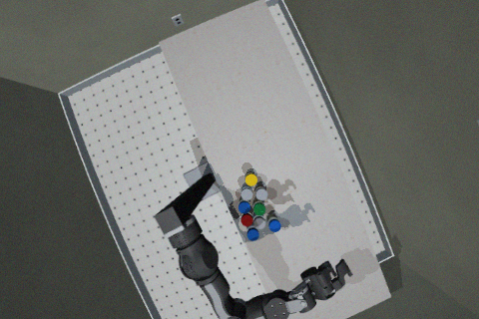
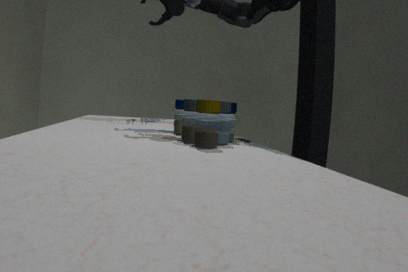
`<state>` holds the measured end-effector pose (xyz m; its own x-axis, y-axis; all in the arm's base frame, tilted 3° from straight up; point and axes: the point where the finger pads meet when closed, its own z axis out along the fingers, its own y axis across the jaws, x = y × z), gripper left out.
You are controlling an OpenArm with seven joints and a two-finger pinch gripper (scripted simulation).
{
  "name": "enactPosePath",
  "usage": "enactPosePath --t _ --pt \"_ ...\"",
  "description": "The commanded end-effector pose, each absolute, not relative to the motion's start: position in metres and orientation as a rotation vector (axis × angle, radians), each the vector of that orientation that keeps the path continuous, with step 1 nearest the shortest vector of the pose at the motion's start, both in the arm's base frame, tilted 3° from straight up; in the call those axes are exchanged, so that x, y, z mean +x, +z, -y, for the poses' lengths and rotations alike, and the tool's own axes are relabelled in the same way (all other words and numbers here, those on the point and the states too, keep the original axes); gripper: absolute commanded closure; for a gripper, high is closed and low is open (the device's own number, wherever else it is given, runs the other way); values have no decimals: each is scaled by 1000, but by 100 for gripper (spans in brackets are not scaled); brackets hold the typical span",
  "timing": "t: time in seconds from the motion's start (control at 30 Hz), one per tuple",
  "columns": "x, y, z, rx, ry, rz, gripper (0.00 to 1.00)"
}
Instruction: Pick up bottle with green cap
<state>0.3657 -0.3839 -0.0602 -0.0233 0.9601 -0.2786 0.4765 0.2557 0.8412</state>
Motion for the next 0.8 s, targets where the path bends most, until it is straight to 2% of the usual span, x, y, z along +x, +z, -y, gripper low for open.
enactPosePath --t 0.0,0.07,0.3,0.63,0.77 --pt "363 -71 369 1368 709 -1717 55" --pt "361 -84 347 1362 731 -1818 55" --pt "361 -84 347 1362 731 -1818 55" --pt "304 -147 243 1294 809 -2360 55" --pt "304 -147 243 1294 809 -2360 55"
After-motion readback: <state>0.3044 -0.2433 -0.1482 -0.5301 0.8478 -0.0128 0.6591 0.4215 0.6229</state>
